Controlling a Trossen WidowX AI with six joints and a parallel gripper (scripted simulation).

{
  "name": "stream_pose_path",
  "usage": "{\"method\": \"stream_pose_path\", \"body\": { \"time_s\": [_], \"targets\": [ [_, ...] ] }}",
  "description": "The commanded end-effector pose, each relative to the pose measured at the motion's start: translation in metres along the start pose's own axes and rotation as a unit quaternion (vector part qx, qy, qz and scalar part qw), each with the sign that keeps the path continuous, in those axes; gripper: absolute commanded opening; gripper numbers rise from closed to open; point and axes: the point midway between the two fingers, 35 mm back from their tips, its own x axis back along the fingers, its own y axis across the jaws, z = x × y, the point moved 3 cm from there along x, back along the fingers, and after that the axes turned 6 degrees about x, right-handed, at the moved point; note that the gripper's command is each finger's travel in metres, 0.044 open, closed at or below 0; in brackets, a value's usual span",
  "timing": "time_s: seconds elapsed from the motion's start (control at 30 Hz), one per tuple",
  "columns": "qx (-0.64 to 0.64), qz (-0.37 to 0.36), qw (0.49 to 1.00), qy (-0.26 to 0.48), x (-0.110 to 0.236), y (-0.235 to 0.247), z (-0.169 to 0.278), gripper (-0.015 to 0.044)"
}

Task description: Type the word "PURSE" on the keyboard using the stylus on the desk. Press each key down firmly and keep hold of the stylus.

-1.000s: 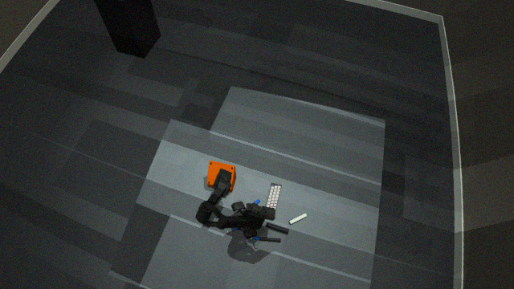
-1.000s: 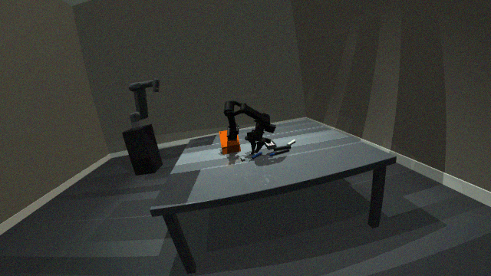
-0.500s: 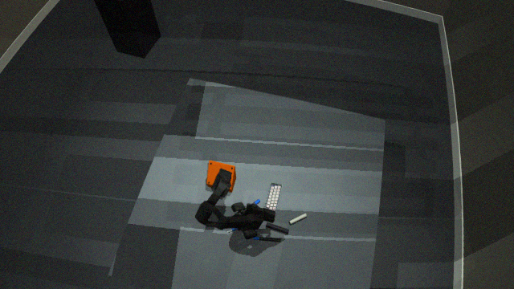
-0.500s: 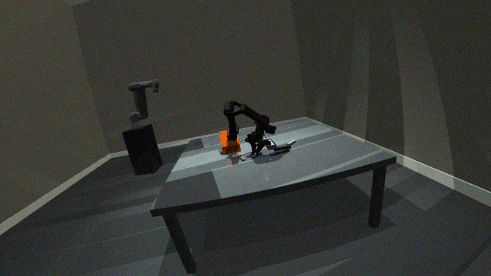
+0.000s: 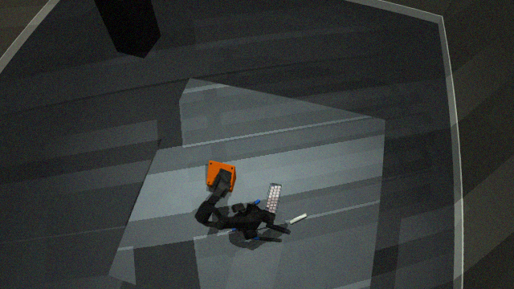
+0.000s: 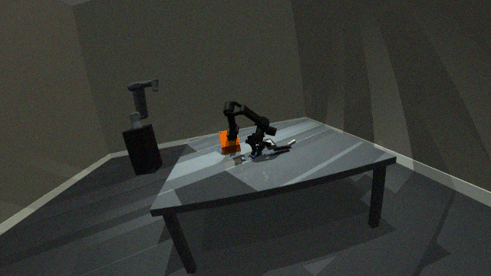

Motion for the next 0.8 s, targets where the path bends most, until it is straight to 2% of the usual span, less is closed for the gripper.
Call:
{"method": "stream_pose_path", "body": {
  "time_s": [0.0,0.13,0.3,0.37,0.77],
  "targets": [
    [0.004,-0.001,1.0,-0.002,-0.0035,-0.001,0.0014,0.015],
    [0.004,-0.001,1.0,-0.002,-0.0043,-0.0009,0.0019,0.015],
    [0.0,0.0,1.0,0.0,-0.0028,0.0,0.0015,0.0019],
    [0.0,0.0,1.0,0.0,-0.0028,0.0,0.0015,0.0005],
    [0.001,0.001,1.0,0.003,0.0044,-0.0008,-0.001,0.0]
  ]
}}
